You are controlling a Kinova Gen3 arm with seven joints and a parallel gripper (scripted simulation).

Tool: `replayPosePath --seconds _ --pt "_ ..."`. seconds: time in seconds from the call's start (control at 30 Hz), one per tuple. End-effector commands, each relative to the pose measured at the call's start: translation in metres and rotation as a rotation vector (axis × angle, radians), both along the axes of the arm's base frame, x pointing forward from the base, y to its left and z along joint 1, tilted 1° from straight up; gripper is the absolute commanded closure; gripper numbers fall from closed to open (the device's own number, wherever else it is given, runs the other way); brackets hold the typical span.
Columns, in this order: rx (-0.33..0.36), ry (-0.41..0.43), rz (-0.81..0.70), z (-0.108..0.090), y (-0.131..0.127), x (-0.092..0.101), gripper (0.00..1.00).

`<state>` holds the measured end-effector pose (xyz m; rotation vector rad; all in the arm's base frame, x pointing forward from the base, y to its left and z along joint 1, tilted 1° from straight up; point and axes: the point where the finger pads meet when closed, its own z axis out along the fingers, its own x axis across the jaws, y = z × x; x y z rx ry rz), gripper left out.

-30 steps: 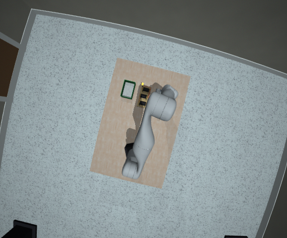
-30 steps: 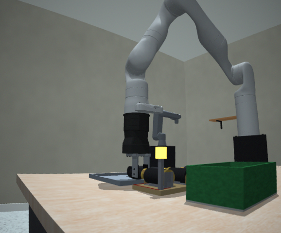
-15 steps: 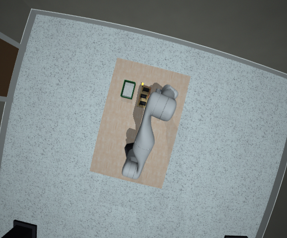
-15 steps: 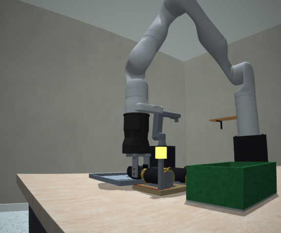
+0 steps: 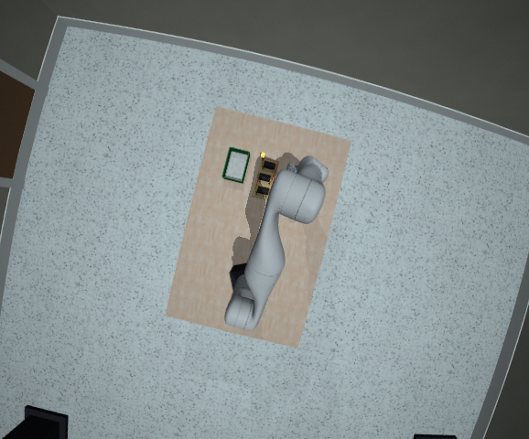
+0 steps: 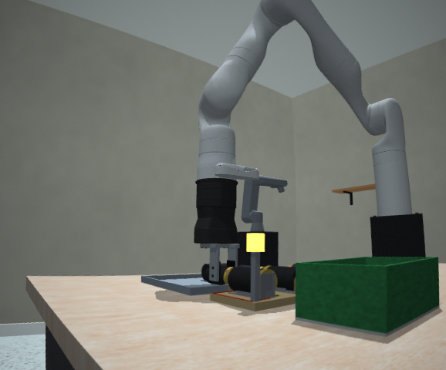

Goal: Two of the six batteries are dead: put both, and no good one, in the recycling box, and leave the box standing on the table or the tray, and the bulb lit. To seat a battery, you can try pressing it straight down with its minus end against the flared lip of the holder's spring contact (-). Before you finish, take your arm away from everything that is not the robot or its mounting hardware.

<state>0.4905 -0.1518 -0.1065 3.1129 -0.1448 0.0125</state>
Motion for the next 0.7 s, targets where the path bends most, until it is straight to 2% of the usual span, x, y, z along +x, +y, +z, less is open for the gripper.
replayPosePath --seconds 0.0,0.2,0.67 --pt "0.007 0.004 -0.002 0.01 0.003 -0.002 0.43" --pt "0.007 0.004 -0.002 0.038 0.003 -0.002 0.43" --pt "0.006 0.003 -0.002 0.052 0.003 -0.002 0.43"
